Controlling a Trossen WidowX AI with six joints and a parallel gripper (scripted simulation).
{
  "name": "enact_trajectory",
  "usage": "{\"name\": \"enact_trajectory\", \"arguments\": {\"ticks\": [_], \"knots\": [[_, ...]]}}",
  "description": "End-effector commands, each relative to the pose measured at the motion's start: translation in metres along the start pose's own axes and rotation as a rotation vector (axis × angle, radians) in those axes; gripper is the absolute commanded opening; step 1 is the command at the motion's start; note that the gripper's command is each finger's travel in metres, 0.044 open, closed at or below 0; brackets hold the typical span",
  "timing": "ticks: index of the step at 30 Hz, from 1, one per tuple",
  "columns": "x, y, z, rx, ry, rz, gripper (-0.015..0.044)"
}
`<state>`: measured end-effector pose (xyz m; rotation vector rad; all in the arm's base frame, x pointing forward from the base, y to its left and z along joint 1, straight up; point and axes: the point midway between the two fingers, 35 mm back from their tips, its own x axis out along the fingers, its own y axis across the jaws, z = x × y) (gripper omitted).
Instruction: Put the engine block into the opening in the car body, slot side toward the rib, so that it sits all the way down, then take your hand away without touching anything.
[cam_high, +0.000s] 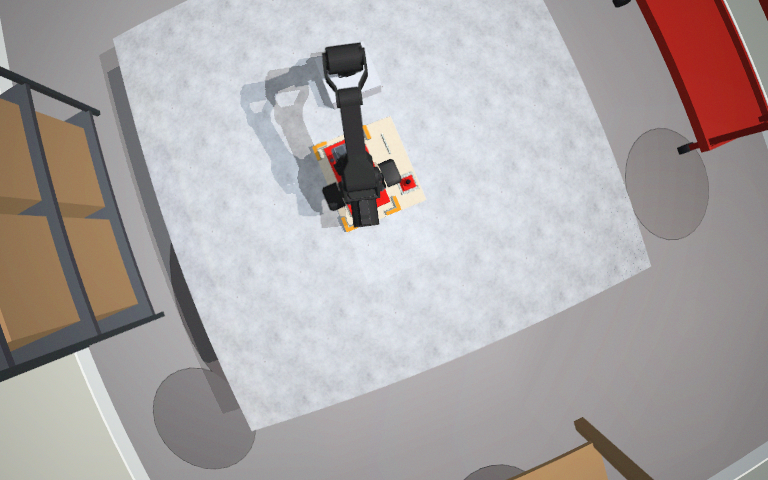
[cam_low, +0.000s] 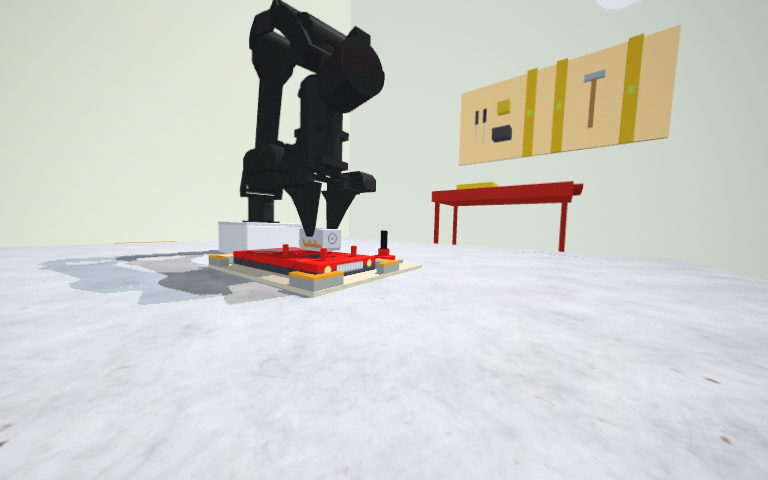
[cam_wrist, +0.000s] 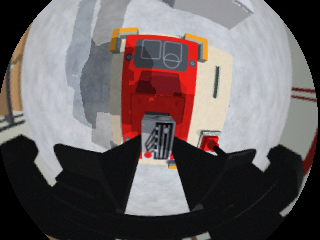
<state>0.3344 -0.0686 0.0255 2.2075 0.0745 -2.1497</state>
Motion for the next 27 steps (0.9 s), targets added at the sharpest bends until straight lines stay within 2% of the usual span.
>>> {"name": "enact_trajectory", "arguments": {"ticks": [1,27], "knots": [[0.0011,-0.0005,-0.0003,0.004,0.003,-0.004,0.0159],[0.0072,-0.0004,-0.0004,0.006,0.003,-0.004,0.0159]]}}
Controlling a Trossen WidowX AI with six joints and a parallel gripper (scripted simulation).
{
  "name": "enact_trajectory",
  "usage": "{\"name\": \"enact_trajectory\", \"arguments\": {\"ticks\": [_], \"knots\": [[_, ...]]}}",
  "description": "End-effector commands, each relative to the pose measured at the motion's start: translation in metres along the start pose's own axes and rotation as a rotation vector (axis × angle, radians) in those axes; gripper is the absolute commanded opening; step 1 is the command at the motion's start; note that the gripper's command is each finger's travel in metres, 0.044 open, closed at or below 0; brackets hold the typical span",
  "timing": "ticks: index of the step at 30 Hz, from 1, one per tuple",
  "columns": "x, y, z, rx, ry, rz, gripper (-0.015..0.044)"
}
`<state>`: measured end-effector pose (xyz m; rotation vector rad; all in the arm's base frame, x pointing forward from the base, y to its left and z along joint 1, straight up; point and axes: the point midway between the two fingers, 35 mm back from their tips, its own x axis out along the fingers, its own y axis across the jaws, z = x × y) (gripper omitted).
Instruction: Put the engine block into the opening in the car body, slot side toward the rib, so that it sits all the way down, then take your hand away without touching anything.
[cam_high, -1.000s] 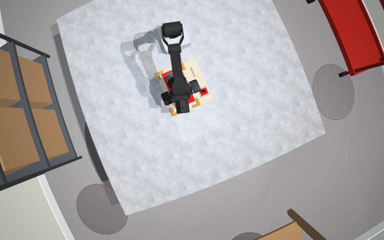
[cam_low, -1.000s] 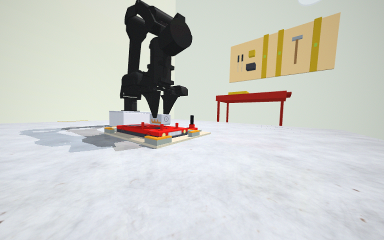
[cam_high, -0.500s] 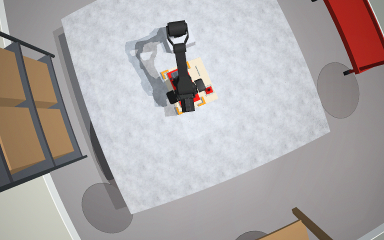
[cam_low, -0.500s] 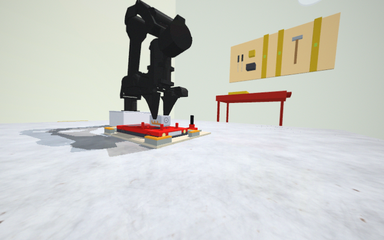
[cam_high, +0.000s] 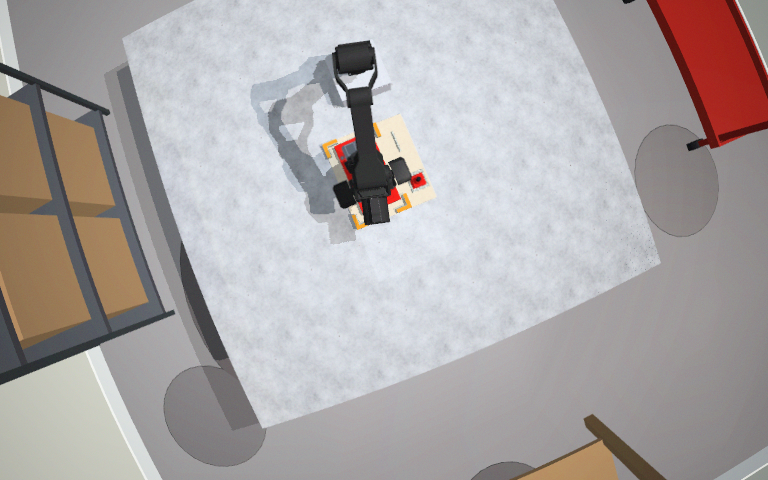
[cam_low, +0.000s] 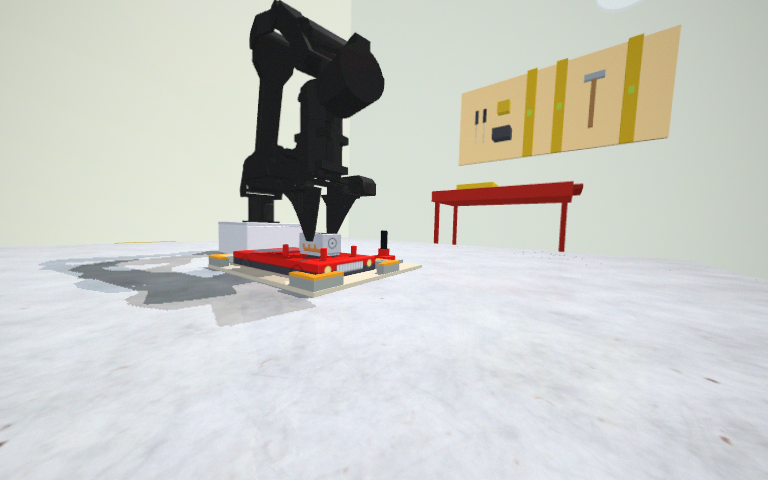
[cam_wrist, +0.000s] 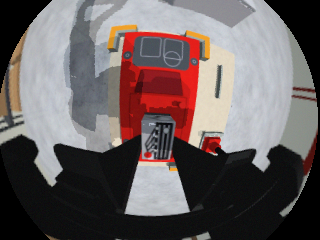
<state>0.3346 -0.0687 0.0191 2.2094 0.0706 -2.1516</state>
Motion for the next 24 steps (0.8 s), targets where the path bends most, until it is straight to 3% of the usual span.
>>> {"name": "enact_trajectory", "arguments": {"ticks": [1,24], "knots": [[0.0011,-0.0005,-0.0003,0.002,0.003,-0.004,0.0159],[0.0065,-0.0005,-0.0003,-0.006,0.003,-0.004,0.0159]]}}
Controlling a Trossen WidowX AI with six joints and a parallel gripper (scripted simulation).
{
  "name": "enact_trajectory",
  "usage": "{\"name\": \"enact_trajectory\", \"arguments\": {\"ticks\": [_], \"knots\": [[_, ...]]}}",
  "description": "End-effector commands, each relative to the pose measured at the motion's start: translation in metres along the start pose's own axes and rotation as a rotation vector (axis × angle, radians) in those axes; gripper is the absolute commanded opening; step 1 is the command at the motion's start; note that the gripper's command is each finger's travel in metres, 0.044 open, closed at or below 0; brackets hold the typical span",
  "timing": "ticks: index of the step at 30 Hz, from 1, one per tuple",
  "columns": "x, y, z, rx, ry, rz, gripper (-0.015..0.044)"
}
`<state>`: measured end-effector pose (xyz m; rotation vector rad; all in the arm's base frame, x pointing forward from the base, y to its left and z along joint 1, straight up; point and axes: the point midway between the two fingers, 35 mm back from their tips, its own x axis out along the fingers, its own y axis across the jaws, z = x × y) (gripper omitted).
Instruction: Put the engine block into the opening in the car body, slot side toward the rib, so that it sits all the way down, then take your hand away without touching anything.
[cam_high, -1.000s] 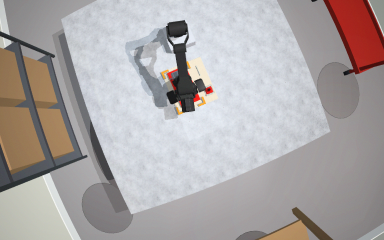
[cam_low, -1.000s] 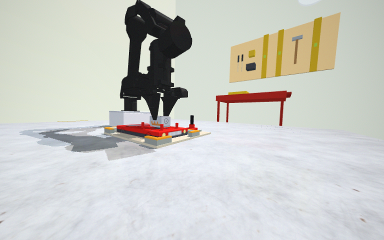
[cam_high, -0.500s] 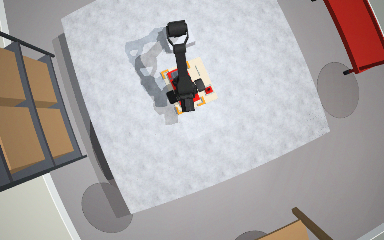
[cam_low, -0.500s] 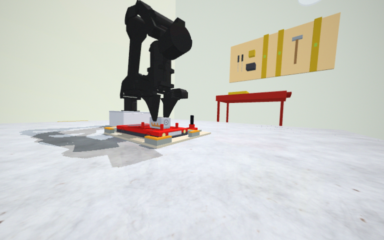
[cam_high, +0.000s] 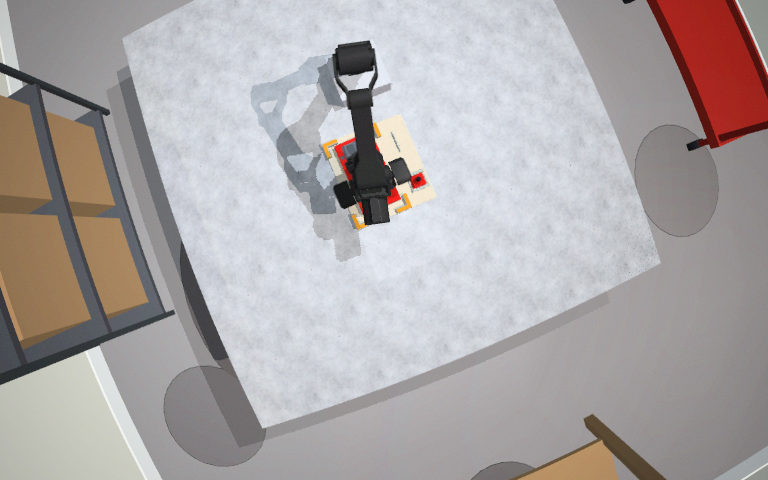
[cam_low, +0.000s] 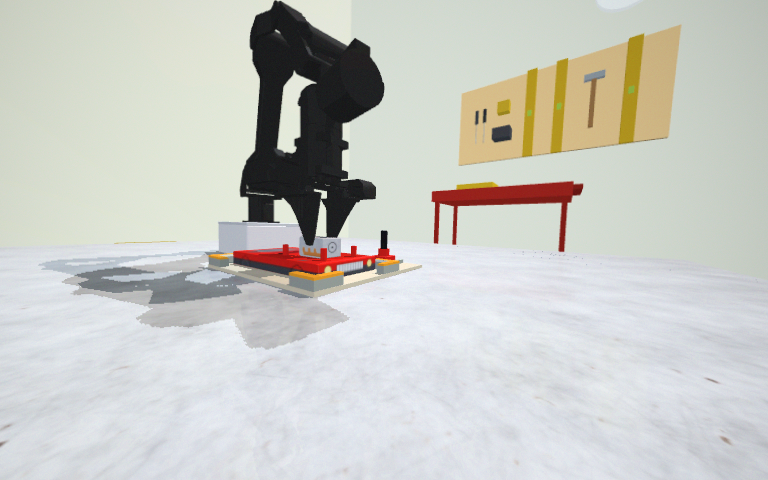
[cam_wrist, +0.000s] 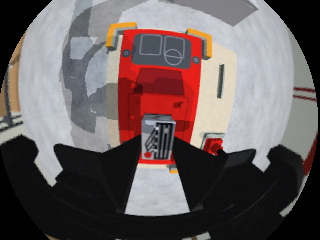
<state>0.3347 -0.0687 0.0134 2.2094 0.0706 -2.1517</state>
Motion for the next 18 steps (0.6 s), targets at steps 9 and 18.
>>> {"name": "enact_trajectory", "arguments": {"ticks": [9,18], "knots": [[0.0007,0.0000,0.0000,-0.001,0.000,0.000,0.0317],[0.0007,0.0000,0.0000,-0.001,0.000,0.000,0.0440]]}}
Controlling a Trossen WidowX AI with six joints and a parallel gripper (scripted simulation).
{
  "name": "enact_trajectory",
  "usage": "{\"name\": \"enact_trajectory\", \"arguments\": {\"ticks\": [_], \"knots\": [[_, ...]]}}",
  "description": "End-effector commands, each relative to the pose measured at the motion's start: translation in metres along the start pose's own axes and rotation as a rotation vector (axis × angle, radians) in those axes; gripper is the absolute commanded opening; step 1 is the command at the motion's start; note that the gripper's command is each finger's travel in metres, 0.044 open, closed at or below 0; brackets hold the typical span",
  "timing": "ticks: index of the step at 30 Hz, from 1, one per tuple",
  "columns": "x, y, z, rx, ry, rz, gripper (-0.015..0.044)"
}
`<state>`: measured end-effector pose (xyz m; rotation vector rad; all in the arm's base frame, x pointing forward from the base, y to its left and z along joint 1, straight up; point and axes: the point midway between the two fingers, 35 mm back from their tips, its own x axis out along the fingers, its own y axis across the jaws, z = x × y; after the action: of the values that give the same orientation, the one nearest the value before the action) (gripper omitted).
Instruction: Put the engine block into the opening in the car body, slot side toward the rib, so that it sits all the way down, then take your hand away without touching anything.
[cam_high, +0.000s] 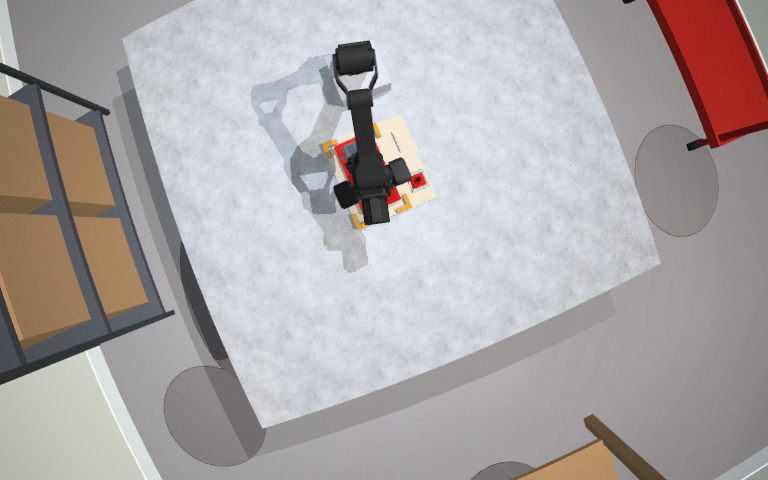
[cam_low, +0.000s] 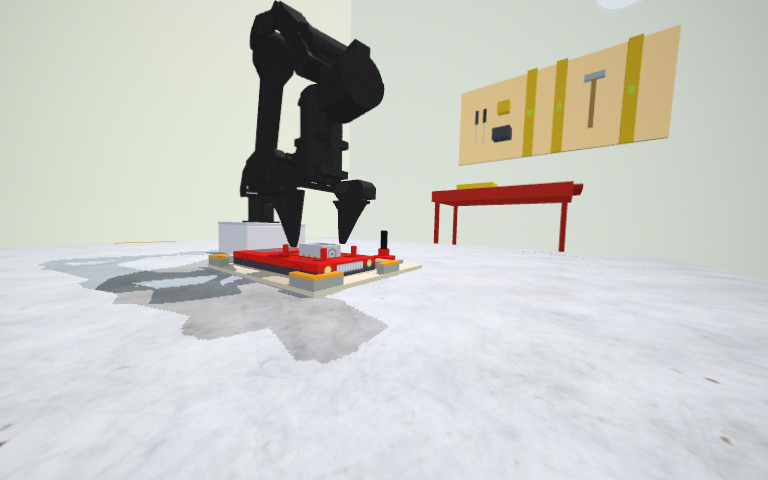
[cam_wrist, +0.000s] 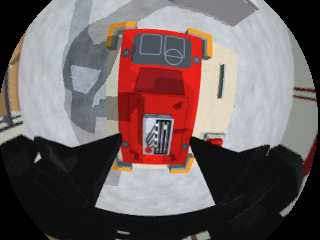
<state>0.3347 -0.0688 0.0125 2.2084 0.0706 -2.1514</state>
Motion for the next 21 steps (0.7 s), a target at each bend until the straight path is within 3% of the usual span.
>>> {"name": "enact_trajectory", "arguments": {"ticks": [1,15,21], "knots": [[0.000,0.000,0.000,0.000,0.000,-0.001,0.0440],[-0.014,0.000,0.001,-0.006,0.003,-0.004,0.0440],[-0.014,0.000,0.001,-0.006,0.003,-0.004,0.0282]]}}
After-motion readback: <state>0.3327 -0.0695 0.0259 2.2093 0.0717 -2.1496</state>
